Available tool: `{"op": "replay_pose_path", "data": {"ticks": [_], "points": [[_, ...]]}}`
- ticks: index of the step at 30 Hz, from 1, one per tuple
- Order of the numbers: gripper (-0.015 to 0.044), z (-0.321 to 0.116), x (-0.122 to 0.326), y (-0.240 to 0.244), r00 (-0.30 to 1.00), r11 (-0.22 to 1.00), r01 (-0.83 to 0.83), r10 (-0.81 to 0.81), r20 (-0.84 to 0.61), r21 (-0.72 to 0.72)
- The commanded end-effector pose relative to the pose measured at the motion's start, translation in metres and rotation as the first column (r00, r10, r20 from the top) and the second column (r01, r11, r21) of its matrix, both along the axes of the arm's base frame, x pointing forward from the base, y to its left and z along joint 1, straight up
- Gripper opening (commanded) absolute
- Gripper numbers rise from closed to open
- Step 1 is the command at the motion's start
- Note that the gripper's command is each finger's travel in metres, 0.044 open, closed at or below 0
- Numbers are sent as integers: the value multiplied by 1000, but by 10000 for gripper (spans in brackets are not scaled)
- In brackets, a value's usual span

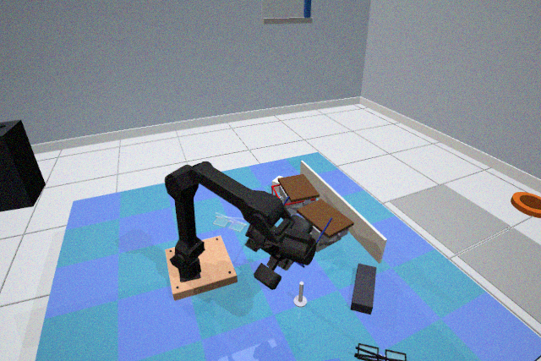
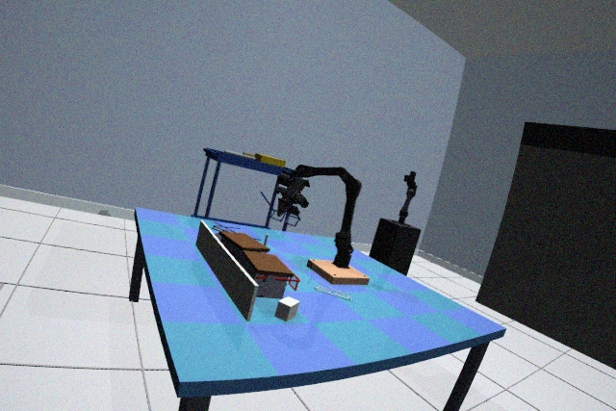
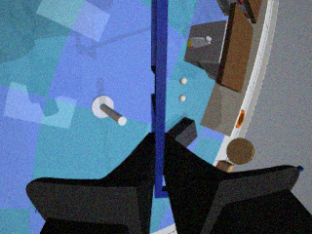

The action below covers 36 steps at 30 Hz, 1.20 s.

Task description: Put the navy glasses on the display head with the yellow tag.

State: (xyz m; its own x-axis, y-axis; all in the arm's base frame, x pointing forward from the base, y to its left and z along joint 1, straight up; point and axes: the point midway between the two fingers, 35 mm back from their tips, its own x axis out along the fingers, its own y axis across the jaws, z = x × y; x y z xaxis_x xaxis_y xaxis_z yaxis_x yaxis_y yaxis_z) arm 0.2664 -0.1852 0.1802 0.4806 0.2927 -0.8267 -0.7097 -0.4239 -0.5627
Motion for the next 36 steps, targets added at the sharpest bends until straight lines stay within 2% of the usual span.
{"op": "replay_pose_path", "data": {"ticks": [1,14,25,36], "points": [[0,-1,0,0,1000,1000,5,-5,-4,2],[0,-2,1,4,1000,1000,8,-8,-23,4],[0,-21,7,44,975,998,56,-57,-216,-10],[0,-37,6,82,918,989,112,-139,-371,-94]]}}
